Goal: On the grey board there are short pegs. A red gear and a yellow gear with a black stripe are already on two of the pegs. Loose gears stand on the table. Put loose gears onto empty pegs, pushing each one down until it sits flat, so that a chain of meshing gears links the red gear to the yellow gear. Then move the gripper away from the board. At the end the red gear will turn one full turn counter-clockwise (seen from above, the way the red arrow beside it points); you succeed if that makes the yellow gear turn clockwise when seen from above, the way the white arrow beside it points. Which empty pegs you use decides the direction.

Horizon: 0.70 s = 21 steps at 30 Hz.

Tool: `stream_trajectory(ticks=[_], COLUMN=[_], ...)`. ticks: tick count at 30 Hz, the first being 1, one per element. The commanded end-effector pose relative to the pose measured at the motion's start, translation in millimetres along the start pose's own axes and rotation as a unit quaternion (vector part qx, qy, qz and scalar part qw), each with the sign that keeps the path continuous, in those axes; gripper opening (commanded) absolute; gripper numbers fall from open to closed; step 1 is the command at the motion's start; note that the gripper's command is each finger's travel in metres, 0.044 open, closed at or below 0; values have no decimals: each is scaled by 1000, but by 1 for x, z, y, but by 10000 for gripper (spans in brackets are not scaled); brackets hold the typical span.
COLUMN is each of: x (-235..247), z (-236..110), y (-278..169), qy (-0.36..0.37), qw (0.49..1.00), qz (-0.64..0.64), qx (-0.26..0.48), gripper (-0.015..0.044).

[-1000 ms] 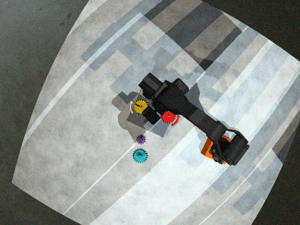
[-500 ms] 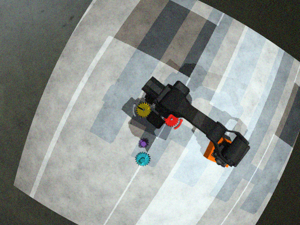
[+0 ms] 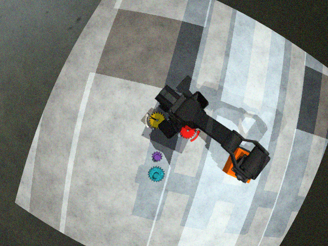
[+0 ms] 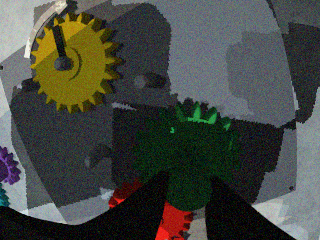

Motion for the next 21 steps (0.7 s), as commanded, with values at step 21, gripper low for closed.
stream_trajectory(ticks=[21], x=[0], z=[4], y=[0], qy=[1], qw=[998], qz=[-65], qx=[-2], gripper=[0])
Point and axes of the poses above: the point midway between the two fingers, 35 mm back from their tips, its own z axis out along the fingers, its own x axis across the jaws, y = z × x, the point moved 8 cm from there along -z, back along the fingers, and after that the axes turned 15 degrees about z, right-handed, at the moved point
